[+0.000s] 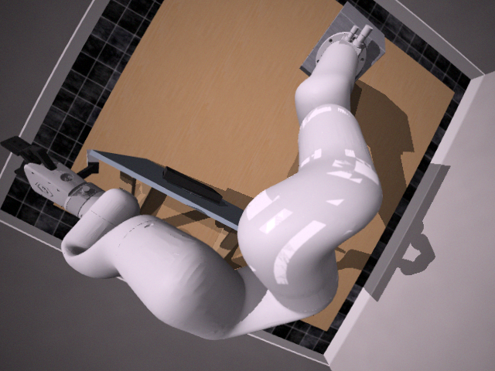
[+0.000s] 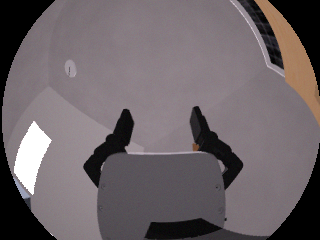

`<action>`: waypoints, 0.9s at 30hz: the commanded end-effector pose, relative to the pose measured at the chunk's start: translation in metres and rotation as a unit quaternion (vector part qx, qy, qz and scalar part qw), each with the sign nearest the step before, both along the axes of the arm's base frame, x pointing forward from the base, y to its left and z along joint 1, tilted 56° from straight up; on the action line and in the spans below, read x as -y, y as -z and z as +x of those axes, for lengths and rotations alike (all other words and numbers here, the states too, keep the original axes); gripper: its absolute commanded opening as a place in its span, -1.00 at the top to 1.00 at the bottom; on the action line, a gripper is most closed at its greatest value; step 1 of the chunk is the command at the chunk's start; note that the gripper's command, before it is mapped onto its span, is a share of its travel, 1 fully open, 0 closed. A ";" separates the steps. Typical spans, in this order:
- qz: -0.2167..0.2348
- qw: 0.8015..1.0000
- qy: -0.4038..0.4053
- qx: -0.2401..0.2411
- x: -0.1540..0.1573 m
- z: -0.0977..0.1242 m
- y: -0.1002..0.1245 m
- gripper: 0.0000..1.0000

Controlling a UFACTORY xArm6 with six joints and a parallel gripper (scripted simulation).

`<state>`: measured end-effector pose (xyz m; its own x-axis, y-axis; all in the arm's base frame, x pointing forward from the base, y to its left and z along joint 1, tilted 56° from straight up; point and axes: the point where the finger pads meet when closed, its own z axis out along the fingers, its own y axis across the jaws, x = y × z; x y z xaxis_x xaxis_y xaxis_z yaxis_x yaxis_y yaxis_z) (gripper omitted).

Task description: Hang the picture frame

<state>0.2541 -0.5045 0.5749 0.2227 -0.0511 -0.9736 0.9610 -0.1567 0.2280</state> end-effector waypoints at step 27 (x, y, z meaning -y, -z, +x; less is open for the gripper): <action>0.058 0.973 0.142 0.174 0.041 -0.095 0.053 -1.00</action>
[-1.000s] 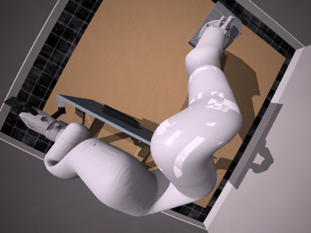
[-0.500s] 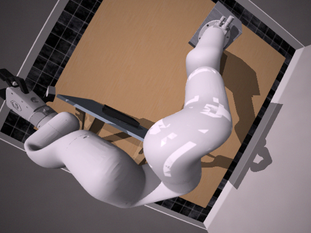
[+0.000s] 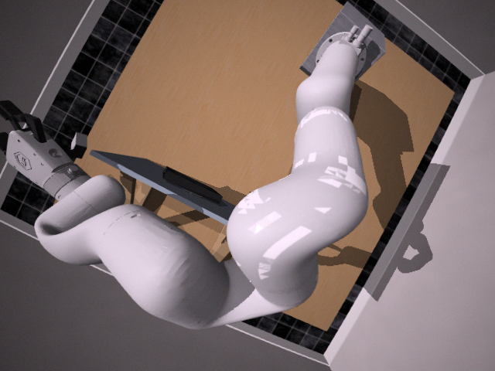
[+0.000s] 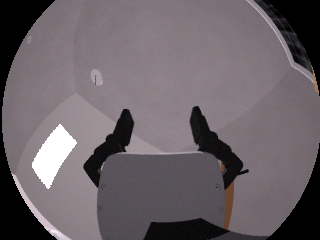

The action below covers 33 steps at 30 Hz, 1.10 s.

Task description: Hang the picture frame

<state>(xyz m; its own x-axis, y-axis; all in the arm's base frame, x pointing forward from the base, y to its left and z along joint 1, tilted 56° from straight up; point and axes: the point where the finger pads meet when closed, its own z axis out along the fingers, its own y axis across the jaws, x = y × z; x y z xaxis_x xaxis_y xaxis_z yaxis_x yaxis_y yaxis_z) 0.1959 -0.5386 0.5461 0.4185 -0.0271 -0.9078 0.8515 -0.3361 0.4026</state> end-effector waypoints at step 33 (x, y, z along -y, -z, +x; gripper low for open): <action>0.061 0.935 0.259 0.234 -0.002 -0.141 0.116 -1.00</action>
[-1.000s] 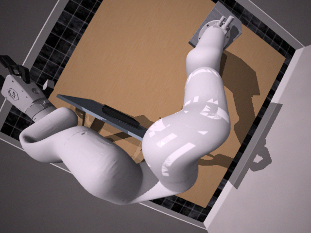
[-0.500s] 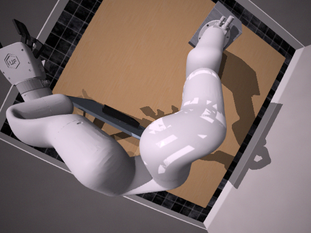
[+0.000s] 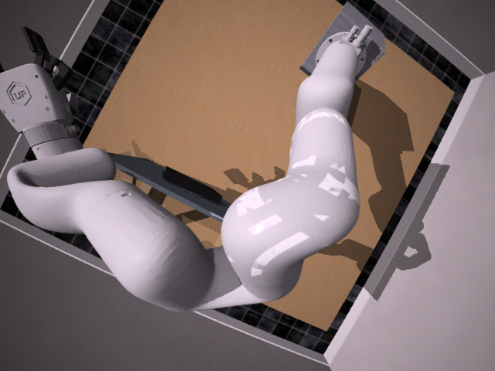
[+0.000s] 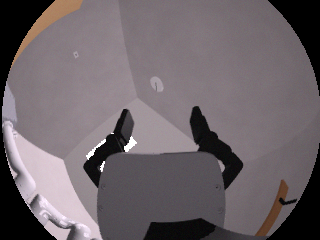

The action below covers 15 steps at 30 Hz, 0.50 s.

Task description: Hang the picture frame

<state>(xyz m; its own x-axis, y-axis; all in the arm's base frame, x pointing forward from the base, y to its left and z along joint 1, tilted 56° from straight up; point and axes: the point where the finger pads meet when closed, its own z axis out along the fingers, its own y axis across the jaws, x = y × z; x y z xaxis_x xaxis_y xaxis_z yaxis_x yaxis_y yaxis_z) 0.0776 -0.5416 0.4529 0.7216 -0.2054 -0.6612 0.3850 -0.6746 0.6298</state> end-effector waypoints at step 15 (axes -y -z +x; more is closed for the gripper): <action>0.076 0.967 0.222 0.098 -0.047 -0.106 0.116 -1.00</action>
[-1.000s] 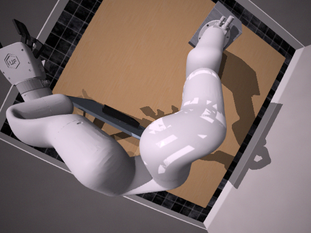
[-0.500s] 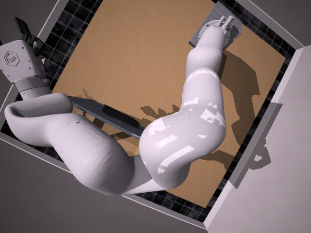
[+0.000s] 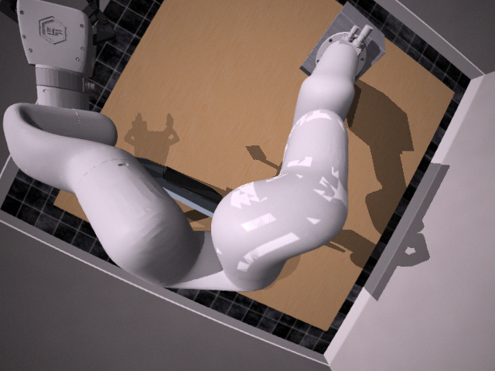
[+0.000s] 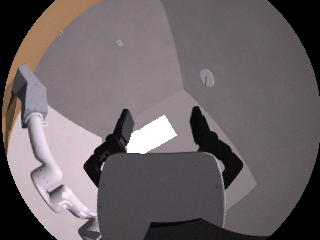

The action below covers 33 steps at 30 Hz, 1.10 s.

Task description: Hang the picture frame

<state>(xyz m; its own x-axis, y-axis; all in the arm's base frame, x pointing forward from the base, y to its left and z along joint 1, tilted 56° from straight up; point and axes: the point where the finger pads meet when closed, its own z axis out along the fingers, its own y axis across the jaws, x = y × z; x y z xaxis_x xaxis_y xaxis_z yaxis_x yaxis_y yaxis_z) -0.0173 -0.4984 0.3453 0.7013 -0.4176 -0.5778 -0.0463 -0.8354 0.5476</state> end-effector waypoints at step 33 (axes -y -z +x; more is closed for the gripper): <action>0.044 0.996 0.067 0.049 -0.035 0.004 0.055 -1.00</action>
<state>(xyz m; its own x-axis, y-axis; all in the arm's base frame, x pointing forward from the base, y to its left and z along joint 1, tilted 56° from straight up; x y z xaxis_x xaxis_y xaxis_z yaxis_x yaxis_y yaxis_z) -0.0171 -0.4801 0.3125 0.7052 -0.4412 -0.5549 -0.1391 -0.8536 0.5019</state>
